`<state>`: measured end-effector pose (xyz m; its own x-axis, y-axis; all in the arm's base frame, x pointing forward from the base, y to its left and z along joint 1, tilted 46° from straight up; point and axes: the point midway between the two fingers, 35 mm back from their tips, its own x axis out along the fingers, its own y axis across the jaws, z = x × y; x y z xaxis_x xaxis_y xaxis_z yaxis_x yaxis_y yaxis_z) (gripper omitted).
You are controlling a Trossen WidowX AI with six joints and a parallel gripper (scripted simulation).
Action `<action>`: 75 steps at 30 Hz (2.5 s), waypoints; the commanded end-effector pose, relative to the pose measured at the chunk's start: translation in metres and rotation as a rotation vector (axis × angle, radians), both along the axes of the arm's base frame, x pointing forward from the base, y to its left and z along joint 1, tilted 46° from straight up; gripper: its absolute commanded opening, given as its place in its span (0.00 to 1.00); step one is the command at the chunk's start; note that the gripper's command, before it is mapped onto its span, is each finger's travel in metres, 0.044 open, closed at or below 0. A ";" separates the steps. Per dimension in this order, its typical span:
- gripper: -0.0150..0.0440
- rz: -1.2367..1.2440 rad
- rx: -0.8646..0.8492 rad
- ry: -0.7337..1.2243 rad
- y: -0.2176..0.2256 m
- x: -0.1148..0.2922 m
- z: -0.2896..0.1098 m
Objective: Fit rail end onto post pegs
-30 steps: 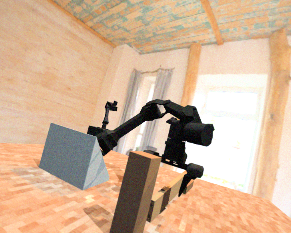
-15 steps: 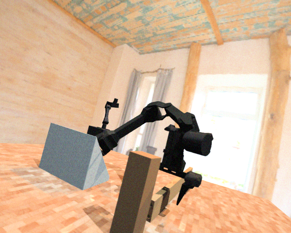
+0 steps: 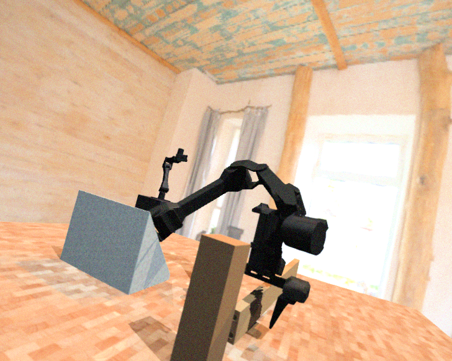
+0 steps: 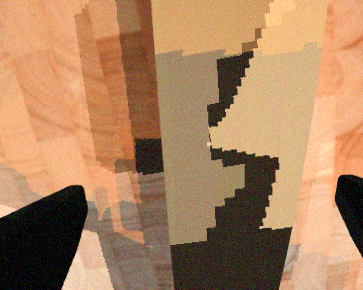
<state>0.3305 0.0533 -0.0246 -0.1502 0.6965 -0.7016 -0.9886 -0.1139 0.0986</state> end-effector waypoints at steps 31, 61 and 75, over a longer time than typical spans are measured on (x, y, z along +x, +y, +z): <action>0.25 -0.007 0.004 0.007 0.001 -0.002 -0.002; 0.25 -0.007 0.003 0.007 -0.009 0.004 0.008; 0.25 -0.007 0.003 0.007 -0.014 0.006 0.013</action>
